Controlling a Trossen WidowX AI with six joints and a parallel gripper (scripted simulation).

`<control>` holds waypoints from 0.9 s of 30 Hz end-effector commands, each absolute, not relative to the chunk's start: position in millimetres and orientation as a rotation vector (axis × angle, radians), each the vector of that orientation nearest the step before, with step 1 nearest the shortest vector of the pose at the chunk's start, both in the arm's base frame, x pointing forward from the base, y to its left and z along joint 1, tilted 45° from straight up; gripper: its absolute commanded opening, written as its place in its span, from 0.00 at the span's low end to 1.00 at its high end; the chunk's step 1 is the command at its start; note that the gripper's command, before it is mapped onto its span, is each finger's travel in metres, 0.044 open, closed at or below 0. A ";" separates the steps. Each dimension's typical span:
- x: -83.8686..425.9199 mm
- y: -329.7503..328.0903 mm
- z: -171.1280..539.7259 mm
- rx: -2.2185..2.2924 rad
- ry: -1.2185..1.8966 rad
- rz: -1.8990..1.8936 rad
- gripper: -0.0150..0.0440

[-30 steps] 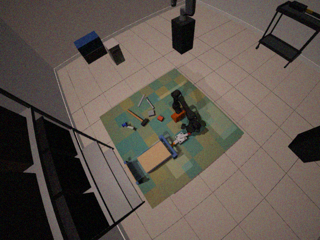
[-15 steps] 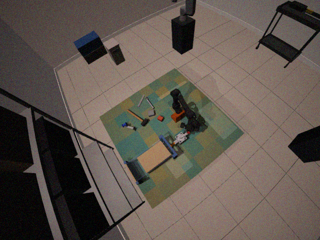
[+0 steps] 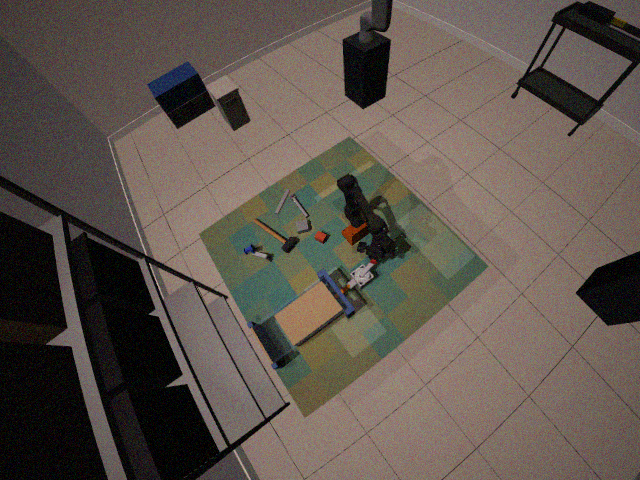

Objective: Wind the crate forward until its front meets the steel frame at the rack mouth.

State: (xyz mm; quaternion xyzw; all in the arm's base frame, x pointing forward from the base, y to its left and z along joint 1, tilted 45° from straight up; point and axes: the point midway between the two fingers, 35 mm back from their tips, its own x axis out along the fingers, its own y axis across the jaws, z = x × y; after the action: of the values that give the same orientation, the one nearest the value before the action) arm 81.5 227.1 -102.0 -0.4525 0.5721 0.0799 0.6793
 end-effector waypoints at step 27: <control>99.8 194.6 -77.1 -1.045 1.283 0.159 0.25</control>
State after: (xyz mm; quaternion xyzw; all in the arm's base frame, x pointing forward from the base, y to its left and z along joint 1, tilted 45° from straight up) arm 92.7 206.0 -82.3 -0.4537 0.5760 0.0839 0.6748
